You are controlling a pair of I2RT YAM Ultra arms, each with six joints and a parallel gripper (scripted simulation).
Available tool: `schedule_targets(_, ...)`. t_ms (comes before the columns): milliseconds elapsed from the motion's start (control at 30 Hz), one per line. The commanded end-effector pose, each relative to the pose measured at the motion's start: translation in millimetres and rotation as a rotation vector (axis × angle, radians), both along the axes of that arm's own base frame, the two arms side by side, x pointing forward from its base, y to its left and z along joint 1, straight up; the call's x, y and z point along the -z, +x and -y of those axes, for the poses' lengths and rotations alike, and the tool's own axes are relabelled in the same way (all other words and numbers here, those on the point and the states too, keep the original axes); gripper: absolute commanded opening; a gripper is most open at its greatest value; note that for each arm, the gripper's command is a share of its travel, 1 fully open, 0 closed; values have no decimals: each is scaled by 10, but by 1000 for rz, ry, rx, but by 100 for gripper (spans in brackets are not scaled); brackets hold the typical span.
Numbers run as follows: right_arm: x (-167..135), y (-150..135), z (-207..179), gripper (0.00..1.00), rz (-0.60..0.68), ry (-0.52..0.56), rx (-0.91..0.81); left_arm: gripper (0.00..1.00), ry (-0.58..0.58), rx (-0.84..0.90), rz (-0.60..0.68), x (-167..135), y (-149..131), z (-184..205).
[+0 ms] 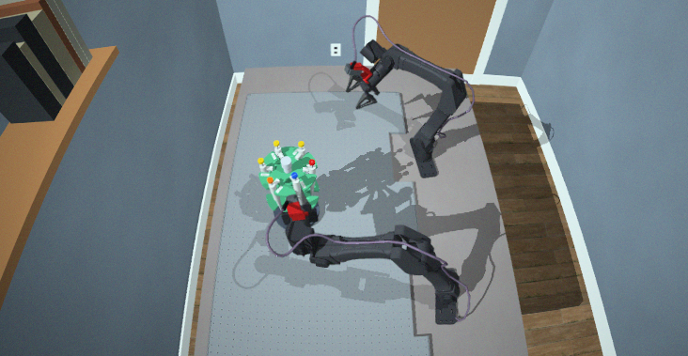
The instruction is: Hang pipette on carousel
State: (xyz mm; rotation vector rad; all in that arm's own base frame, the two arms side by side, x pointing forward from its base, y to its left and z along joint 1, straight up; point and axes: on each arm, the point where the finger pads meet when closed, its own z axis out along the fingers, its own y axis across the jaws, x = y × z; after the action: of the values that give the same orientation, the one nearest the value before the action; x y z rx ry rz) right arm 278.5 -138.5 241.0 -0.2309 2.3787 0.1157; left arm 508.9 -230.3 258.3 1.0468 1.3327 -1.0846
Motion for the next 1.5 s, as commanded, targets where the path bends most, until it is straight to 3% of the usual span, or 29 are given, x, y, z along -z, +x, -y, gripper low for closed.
schedule_targets(0, -119, 46, 38, 100, 42, -18, -5, 12, -12, 35, 115, -397, -89, 79)
schedule_targets(233, -119, 46, 38, 100, 42, -18, -5, 12, -12, 35, 115, -377, -88, 80)
schedule_targets(400, -119, 46, 38, 100, 42, -18, -5, 12, -9, 35, 83, -169, -32, 88)
schedule_targets(1467, -119, 46, 38, 100, 42, -18, -5, 12, -11, 35, 94, -236, -54, 85)
